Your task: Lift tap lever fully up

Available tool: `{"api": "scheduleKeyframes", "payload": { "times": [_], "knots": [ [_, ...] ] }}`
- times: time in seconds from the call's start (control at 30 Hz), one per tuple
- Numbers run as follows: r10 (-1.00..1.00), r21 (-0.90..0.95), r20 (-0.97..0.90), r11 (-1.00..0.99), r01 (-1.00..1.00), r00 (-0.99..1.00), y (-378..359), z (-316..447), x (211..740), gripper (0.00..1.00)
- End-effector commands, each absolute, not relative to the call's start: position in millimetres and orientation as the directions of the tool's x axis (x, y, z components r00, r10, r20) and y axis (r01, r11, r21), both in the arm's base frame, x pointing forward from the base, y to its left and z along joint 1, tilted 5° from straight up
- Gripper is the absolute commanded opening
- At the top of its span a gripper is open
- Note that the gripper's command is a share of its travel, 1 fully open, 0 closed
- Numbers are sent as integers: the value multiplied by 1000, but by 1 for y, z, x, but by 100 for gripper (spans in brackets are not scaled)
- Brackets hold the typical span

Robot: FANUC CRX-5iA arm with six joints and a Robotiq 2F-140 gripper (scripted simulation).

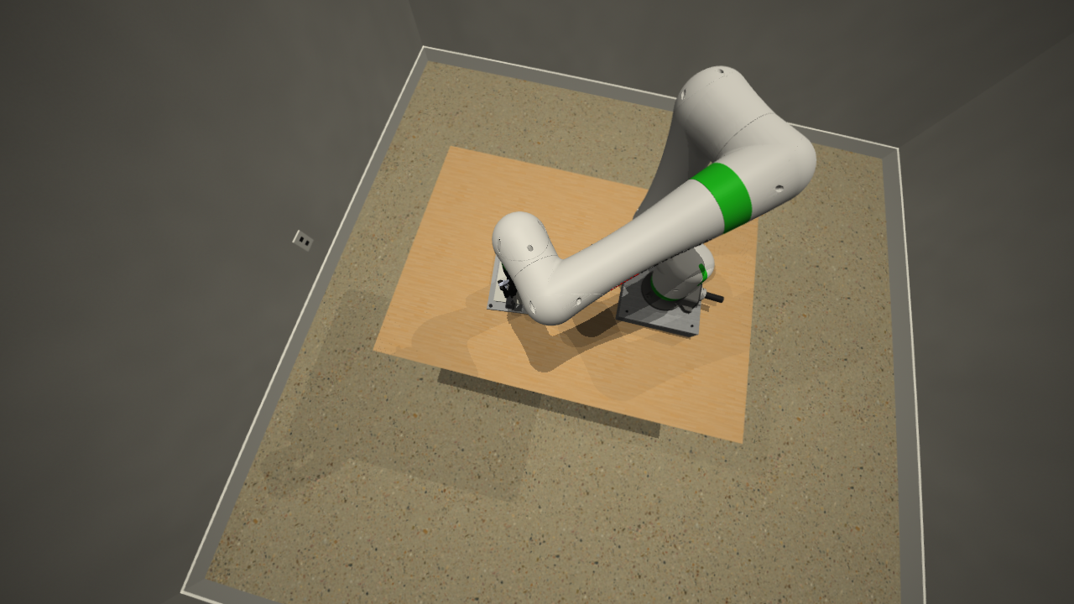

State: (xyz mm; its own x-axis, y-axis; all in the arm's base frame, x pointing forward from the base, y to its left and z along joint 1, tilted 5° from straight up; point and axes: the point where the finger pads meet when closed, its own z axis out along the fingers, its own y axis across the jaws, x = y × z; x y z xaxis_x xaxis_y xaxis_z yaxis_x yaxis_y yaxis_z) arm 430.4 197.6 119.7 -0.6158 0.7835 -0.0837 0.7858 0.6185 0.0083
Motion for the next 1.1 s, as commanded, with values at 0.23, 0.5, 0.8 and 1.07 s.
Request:
{"api": "scheduleKeyframes", "payload": {
  "times": [0.23,0.5,0.8,1.07],
  "knots": [
    [783,9,-84,618,786,-616,198,120,431,39],
    [783,9,-84,618,786,-616,198,120,431,39],
    [783,9,-84,618,786,-616,198,120,431,0],
    [783,9,-84,618,786,-616,198,120,431,0]
  ]
}}
